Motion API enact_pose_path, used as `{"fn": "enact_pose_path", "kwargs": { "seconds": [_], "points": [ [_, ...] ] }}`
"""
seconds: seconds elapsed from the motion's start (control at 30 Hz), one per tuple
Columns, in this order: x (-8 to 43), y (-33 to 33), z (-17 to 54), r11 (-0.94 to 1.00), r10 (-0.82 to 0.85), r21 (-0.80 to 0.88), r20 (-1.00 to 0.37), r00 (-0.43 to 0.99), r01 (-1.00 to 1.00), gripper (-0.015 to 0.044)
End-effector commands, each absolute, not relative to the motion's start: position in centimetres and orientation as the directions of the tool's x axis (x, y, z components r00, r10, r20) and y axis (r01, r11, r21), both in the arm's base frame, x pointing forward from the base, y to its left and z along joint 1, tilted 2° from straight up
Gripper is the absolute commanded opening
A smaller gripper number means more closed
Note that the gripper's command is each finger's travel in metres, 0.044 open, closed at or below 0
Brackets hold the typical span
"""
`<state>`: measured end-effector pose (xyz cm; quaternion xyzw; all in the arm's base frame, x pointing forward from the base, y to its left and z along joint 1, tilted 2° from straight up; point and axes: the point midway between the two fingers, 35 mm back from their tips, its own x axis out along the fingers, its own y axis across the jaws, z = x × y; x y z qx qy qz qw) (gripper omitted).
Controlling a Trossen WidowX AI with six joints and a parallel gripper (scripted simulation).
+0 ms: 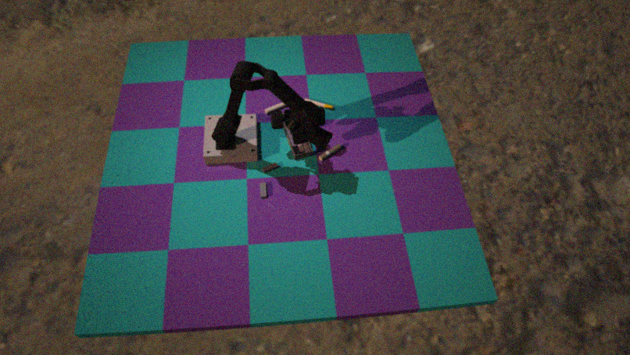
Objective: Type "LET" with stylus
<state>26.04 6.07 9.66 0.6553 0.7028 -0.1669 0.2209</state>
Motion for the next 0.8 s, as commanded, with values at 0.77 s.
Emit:
{"fn": "enact_pose_path", "kwargs": {
  "seconds": [0.77],
  "points": [
    [23.2, 2.5, 9.3, -0.25, 0.83, 0.051, -0.504, 0.241, 0.967, 0.0]
  ]
}}
